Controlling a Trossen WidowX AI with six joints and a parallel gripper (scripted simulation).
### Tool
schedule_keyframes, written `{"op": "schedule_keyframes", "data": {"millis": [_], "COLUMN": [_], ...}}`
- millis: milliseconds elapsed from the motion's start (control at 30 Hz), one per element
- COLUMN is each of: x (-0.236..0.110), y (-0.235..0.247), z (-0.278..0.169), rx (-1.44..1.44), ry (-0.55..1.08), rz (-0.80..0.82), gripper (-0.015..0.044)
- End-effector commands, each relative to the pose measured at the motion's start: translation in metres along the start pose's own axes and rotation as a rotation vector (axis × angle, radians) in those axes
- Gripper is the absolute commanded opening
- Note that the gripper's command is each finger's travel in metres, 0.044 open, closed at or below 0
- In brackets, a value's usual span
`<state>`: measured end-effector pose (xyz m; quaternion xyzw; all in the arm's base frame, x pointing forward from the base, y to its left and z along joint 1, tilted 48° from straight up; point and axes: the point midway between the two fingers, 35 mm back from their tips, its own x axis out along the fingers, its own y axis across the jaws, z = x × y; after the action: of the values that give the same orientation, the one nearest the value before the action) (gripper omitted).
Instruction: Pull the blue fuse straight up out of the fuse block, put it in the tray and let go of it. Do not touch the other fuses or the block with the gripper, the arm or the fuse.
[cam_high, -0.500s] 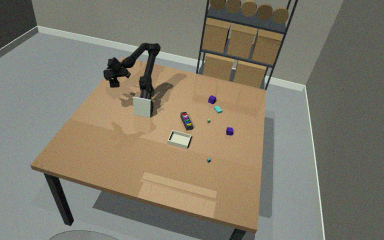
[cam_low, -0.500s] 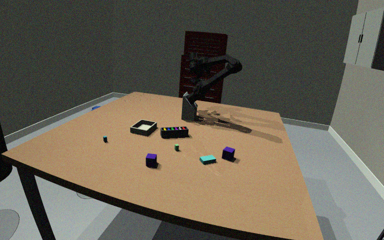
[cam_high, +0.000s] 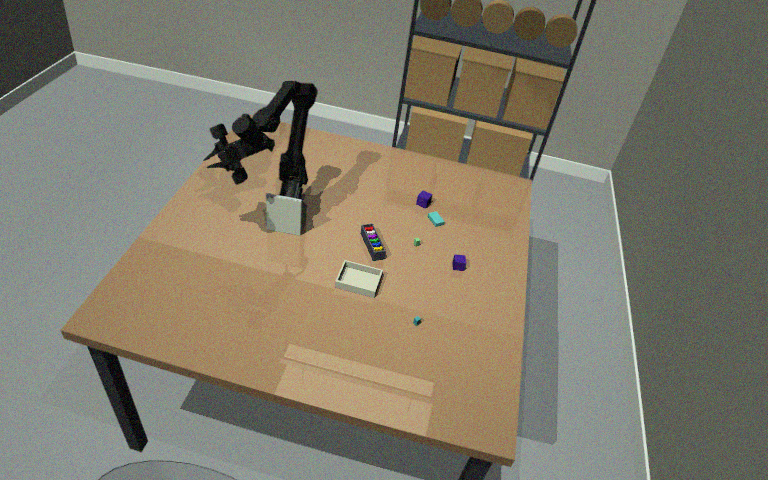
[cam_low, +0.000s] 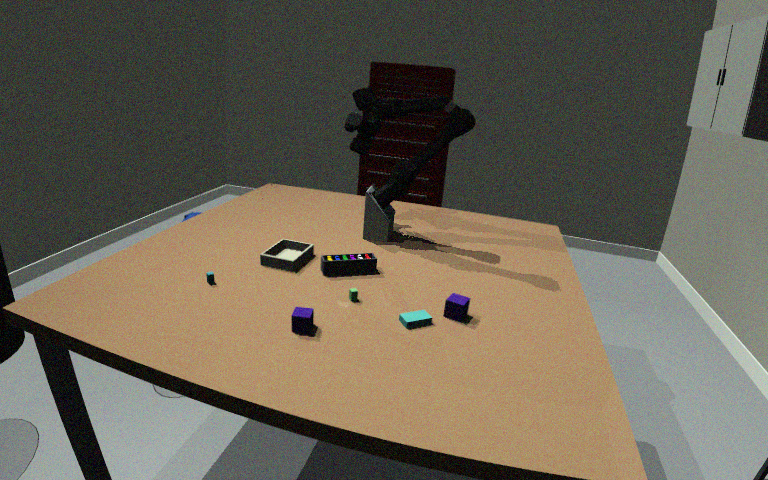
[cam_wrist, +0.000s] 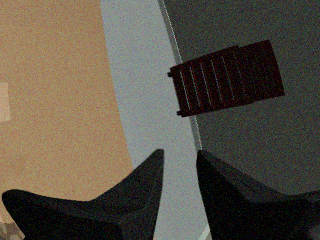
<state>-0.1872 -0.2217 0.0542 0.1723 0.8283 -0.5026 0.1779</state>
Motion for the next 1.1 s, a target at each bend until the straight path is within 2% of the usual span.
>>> {"op": "schedule_keyframes", "data": {"millis": [0, 267, 500, 800, 1067], "x": [-0.040, -0.130, -0.209, -0.299, -0.343], "y": [0.035, 0.111, 0.187, 0.288, 0.356], "z": [0.057, 0.116, 0.123, 0.070, -0.007], "rx": [-0.202, -0.534, -0.823, -1.287, -1.606], "ry": [-0.233, -0.561, -0.758, -0.940, -0.924], "rz": [0.107, 0.274, 0.413, 0.586, 0.802], "gripper": [0.0074, 0.0074, 0.0074, 0.0074, 0.0074]}}
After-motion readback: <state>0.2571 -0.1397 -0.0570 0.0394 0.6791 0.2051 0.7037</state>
